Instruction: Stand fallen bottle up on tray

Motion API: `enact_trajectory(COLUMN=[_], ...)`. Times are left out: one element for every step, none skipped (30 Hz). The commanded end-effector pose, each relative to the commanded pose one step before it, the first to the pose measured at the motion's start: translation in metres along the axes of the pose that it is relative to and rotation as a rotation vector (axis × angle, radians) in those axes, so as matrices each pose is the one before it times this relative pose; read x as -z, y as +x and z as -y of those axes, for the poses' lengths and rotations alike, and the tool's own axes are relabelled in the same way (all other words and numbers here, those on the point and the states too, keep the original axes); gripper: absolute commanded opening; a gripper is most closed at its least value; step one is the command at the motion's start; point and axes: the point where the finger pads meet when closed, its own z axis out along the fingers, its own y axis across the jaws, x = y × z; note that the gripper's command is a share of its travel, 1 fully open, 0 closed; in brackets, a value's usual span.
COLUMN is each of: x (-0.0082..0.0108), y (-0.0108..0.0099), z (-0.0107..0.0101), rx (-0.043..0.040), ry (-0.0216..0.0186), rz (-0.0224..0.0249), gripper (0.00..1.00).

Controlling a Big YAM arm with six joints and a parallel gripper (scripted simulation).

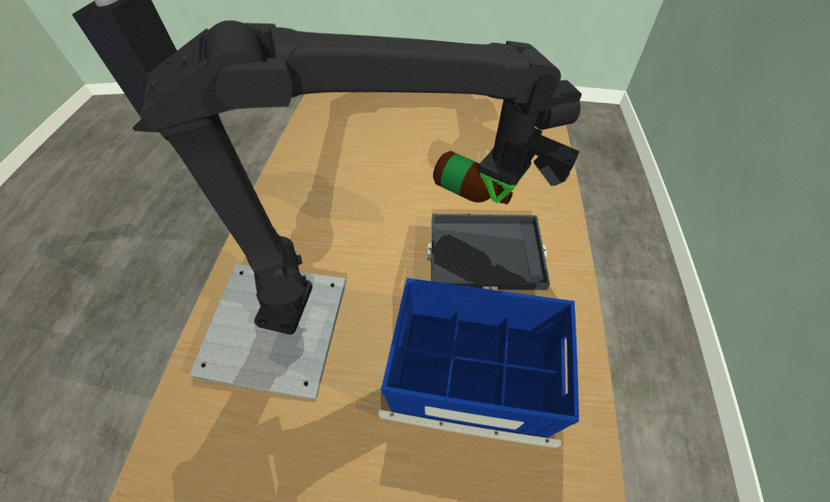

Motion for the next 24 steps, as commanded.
enact_trajectory(x=[0.05393, 0.00000, 0.00000, 0.00000, 0.00000, 0.00000, 0.00000, 0.00000, 0.00000, 0.00000, 0.00000, 0.00000, 0.00000, 0.00000, 0.00000, 0.00000, 0.00000, 0.00000, 0.00000, 0.00000, 0.00000, 0.00000, 0.00000, 0.00000], y=[-0.01066, 0.00000, 0.00000, 0.00000, 0.00000, 0.00000, 0.00000, 0.00000, 0.00000, 0.00000, 0.00000, 0.00000, 0.00000, 0.00000, 0.00000, 0.00000, 0.00000, 0.00000, 0.00000, 0.00000, 0.00000, 0.00000, 0.00000, 0.00000], z=[-0.02232, 0.00000, 0.00000, 0.00000, 0.00000, 0.00000, 0.00000, 0.00000, 0.00000, 0.00000, 0.00000, 0.00000, 0.00000, 0.00000, 0.00000, 0.00000, 0.00000, 0.00000, 0.00000, 0.00000, 0.00000, 0.00000, 0.00000, 0.00000], rx=[-0.00083, 0.00000, 0.00000, 0.00000, 0.00000, 0.00000, 0.00000, -0.00023, -0.00148, -0.00360, -0.00176, -0.00223, -0.00308, -0.00395, -0.00482, 0.00000, 0.00000, -0.00565, -0.00642, -0.00710, -0.00766, -0.00810, -0.00840, -0.00855], ry=[-0.09869, 0.00000, 0.00000, 0.00000, 0.00000, 0.00000, 0.00000, 0.00000, 0.00000, 0.00000, 0.00000, 0.00000, 0.00000, 0.00000, 0.00000, 0.00000, 0.00000, 0.00000, 0.00000, 0.00000, 0.00000, 0.00000, 0.00000, 0.00000], rz=[0.06527, 0.00000, 0.00000, 0.00000, 0.00000, 0.00000, 0.00000, 0.00000, 0.00000, 0.00000, 0.00000, 0.00000, 0.00000, 0.00000, 0.00000, 0.00000, 0.00000, 0.00000, 0.00000, 0.00000, 0.00000, 0.00000, 0.00000, 0.00000], gripper=[0.00, 0.00, 0.00, 0.00, 0.00, 0.00, 0.00, 0.00, 0.00, 0.00, 0.00, 0.00, 0.00, 0.00, 0.00, 0.00, 0.00, 0.00, 0.00, 0.00, 0.00, 0.00, 0.00, 0.00])
